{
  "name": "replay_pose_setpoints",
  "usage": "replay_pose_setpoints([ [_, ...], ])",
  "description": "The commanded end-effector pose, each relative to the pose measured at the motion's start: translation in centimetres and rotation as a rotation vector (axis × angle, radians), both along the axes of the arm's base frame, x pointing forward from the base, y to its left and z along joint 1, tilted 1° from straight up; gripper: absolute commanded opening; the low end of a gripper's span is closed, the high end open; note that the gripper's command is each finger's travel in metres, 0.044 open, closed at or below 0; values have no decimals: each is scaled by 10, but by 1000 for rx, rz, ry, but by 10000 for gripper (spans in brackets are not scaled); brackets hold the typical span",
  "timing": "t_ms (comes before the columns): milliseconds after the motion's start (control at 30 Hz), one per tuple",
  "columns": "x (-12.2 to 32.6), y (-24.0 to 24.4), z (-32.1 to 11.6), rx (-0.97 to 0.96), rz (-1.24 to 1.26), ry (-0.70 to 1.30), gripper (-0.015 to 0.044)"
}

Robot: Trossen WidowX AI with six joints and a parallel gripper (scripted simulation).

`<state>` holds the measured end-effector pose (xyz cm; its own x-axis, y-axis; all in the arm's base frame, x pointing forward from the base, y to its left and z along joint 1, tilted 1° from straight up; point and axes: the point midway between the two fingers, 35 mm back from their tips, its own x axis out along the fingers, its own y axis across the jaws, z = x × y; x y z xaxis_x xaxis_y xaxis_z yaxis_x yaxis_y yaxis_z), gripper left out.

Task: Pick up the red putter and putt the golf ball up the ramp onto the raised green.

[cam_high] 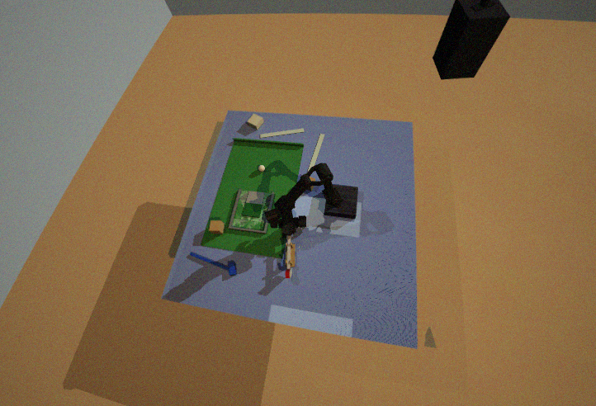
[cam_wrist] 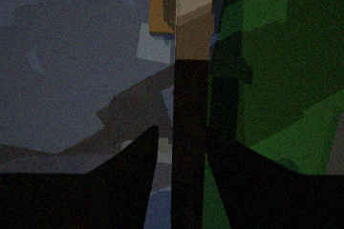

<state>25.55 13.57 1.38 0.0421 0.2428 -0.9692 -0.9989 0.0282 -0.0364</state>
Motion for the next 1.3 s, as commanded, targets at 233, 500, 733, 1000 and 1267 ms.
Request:
replay_pose_setpoints([
  [233,0,0,1,0,0,0,0],
  [500,3,2,39,0,0,0,0],
  [733,0,2,84,0,0,0,0],
  [1000,0,-3,92,-11,-15,1,0],
  [1267,25,-40,97,-31,-192,11,0],
])
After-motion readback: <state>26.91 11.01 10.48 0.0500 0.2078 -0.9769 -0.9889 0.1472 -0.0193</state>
